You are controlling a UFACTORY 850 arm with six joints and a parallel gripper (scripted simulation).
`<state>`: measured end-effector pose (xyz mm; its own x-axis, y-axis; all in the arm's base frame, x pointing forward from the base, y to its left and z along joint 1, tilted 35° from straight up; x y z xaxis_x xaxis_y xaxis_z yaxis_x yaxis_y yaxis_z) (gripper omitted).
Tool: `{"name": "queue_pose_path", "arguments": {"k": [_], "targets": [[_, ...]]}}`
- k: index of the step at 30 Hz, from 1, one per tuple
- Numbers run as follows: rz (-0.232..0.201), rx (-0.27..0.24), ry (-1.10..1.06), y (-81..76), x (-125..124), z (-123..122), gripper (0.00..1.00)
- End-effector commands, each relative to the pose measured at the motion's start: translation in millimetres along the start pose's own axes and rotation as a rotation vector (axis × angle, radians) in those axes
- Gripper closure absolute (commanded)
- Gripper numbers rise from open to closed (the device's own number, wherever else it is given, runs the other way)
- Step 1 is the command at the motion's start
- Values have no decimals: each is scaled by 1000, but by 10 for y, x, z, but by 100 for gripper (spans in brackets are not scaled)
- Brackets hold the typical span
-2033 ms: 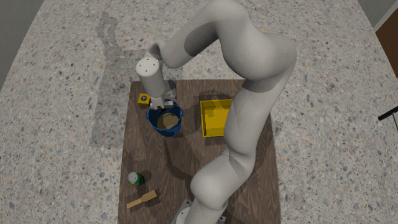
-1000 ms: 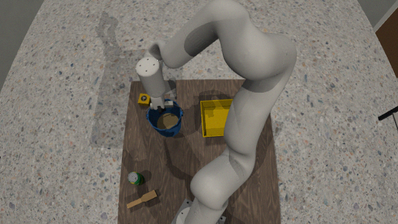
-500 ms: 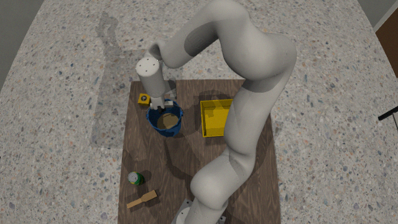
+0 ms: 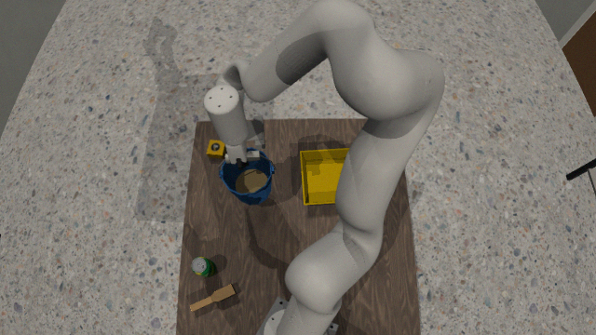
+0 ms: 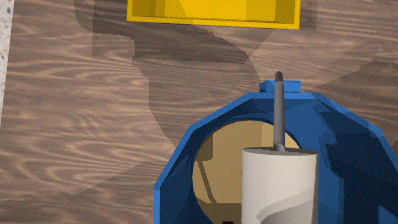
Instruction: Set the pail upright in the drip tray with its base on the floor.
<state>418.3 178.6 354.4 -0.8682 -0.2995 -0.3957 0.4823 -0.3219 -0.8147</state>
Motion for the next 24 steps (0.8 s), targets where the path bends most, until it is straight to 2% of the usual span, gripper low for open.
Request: {"name": "queue_pose_path", "arguments": {"k": [1,24], "targets": [[2,-1,1,-8,-7,8,100],[2,-1,1,-7,24,225,100]]}}
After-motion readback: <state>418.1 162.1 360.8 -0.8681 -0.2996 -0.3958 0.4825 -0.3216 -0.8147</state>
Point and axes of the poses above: the point where the finger pads meet when closed, its own y axis out along the fingers, its own x axis across the jaws, z = x × y, the point moved 6 cm from there along -y, back along the fingers, and after that the axes turned 15 degrees about -y, right-handed, at the moved point
